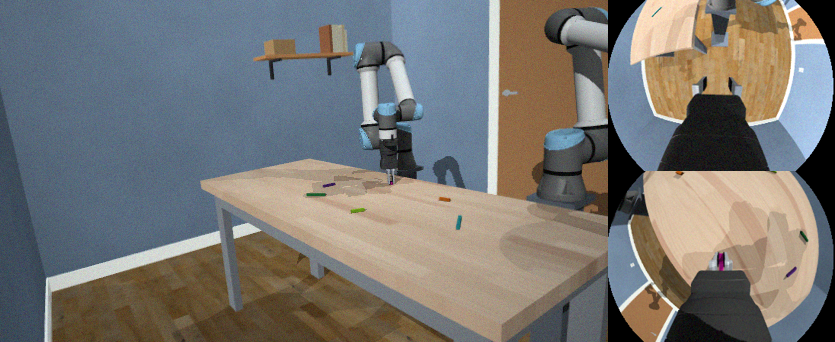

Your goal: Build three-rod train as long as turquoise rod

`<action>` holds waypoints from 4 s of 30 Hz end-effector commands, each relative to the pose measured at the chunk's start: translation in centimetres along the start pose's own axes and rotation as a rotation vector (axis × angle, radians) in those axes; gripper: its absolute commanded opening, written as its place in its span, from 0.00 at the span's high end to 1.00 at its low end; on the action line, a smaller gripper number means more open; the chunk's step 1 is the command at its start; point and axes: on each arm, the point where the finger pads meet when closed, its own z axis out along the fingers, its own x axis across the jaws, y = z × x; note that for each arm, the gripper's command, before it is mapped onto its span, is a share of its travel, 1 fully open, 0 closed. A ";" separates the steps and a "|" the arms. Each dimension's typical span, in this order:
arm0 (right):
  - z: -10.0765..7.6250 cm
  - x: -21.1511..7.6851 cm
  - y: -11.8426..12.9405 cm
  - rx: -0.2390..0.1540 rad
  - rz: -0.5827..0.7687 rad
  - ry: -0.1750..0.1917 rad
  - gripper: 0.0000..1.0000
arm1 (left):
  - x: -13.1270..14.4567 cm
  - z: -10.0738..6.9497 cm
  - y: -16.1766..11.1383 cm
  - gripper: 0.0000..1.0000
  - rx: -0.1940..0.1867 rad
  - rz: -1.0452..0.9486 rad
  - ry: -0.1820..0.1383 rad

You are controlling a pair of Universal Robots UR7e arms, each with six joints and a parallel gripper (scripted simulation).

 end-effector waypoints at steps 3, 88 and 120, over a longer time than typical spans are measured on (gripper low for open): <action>0.0 0.0 0.1 0.001 0.000 0.000 0.76 | 0.0 0.0 0.0 0.00 -0.001 0.000 0.000; -9.0 0.0 0.1 0.001 0.000 0.000 0.00 | 0.0 0.0 0.0 0.00 -0.001 0.000 0.000; -9.1 0.5 -0.2 0.001 -0.059 0.000 0.00 | 0.0 0.0 0.0 0.00 -0.001 0.000 0.000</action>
